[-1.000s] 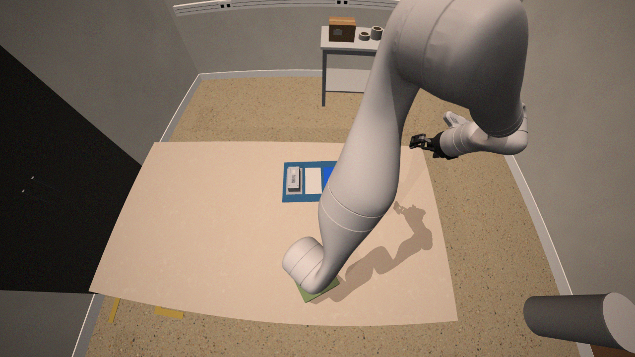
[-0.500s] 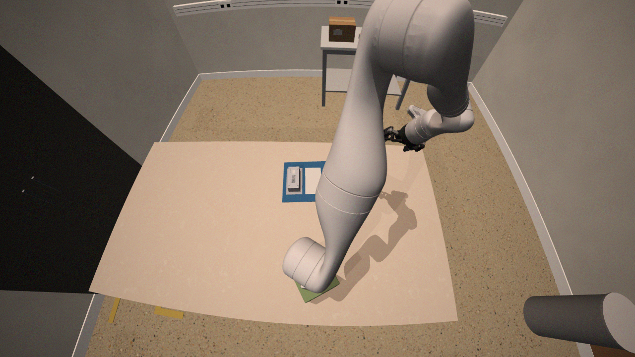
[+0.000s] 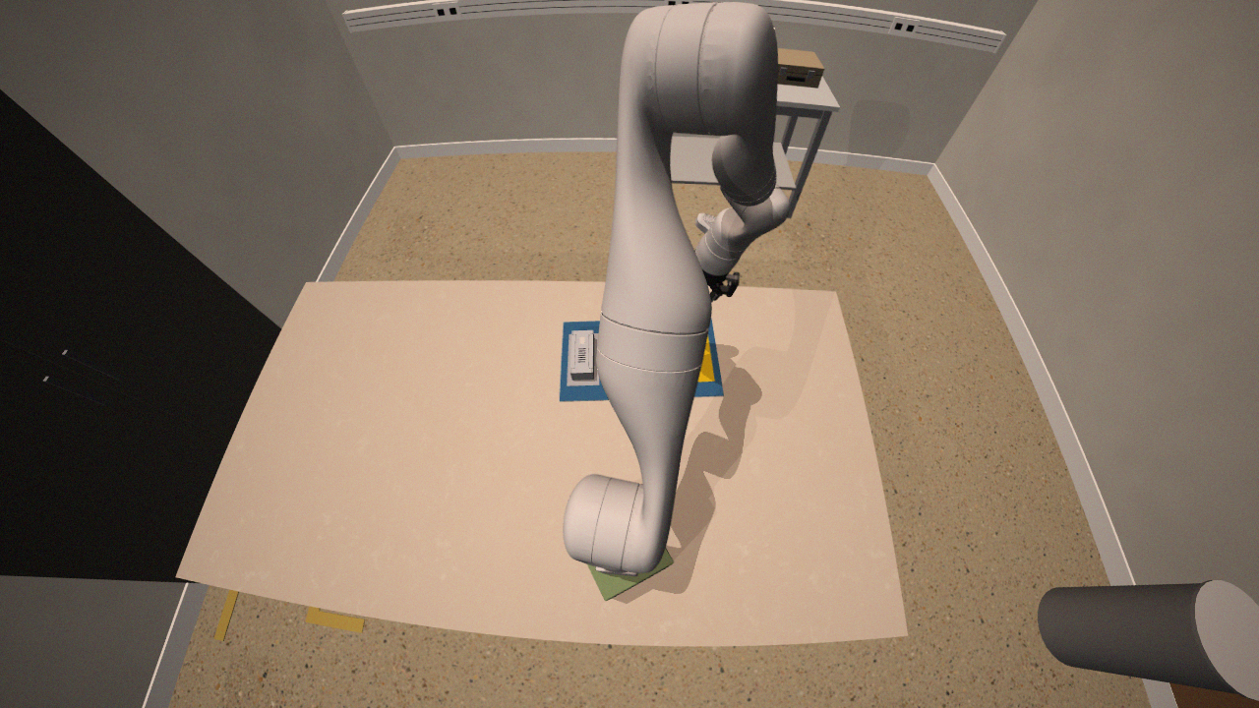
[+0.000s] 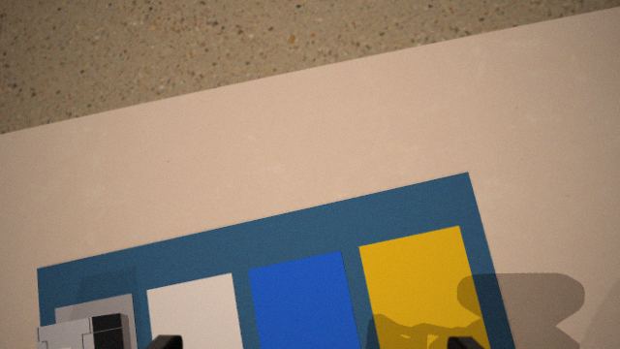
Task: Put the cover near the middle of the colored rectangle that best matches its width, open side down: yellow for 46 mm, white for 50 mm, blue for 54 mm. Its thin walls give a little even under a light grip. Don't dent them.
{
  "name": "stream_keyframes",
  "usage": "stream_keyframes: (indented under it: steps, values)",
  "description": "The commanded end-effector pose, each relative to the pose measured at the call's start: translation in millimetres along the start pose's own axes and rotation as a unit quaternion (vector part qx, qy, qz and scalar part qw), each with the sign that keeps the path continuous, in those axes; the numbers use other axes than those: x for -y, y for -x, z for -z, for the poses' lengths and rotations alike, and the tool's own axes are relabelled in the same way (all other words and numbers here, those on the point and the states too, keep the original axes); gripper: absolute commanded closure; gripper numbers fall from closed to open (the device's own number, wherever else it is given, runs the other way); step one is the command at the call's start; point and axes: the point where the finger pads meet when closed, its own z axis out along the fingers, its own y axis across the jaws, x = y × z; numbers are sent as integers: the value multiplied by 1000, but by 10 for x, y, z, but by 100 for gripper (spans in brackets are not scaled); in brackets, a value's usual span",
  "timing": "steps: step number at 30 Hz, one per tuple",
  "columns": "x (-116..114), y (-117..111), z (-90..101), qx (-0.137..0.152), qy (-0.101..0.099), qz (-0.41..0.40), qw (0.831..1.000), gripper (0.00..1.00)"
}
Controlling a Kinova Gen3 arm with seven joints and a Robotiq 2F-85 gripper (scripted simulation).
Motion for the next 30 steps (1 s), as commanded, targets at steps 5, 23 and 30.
stream_keyframes:
  steps: [5, 23, 30]
  values:
    - [890, 213, -804, 54, 22, 40, 998, 0]
    - [1977, 977, -1750, 94, 88, 104, 986, 0]
    - [2017, 1052, -1795, 97, 93, 107, 985, 0]
